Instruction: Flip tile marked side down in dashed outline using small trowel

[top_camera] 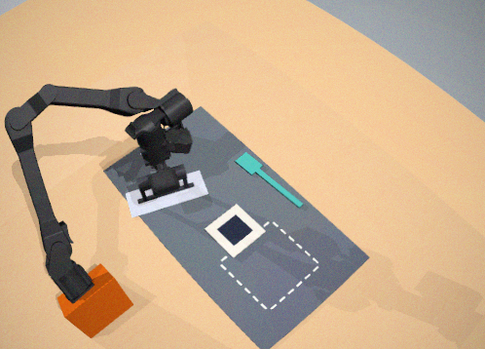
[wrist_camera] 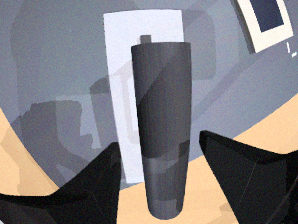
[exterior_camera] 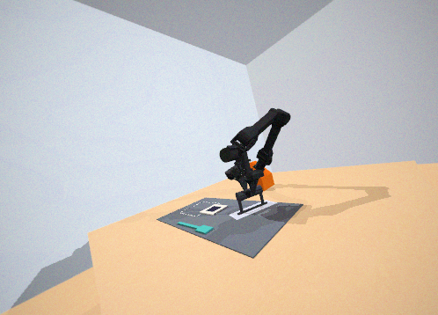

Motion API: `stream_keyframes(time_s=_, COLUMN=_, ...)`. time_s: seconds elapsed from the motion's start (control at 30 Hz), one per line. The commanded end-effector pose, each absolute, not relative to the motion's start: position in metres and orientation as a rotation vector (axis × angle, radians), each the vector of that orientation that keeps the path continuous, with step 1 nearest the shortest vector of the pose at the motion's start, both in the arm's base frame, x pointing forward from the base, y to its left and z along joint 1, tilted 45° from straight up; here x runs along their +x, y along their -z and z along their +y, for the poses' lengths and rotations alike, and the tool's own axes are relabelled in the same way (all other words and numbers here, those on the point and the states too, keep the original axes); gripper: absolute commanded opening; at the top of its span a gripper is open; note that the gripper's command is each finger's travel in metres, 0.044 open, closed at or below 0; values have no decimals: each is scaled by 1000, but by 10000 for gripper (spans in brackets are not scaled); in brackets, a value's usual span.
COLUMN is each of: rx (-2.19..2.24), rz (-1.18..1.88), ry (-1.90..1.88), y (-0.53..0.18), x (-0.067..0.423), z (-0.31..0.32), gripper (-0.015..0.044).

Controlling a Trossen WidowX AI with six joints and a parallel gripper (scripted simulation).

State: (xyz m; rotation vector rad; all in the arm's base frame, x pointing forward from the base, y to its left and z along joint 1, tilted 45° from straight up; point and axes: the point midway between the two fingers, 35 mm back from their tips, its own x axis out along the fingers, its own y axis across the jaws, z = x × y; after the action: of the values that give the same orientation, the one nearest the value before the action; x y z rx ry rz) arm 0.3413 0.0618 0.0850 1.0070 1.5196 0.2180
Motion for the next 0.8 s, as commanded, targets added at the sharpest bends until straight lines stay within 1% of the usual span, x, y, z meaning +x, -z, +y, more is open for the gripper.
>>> stream_keyframes(time_s=0.0, rx=1019, rz=1526, ry=-216, y=-82, x=341, z=65, gripper=244)
stream_keyframes(time_s=0.13, rx=1019, rz=1526, ry=-216, y=-82, x=341, z=65, gripper=139)
stream_keyframes(time_s=0.17, rx=1019, rz=1526, ry=-216, y=-82, x=341, z=65, gripper=132)
stream_keyframes(time_s=0.77, rx=1019, rz=1526, ry=-216, y=-82, x=341, z=65, gripper=130)
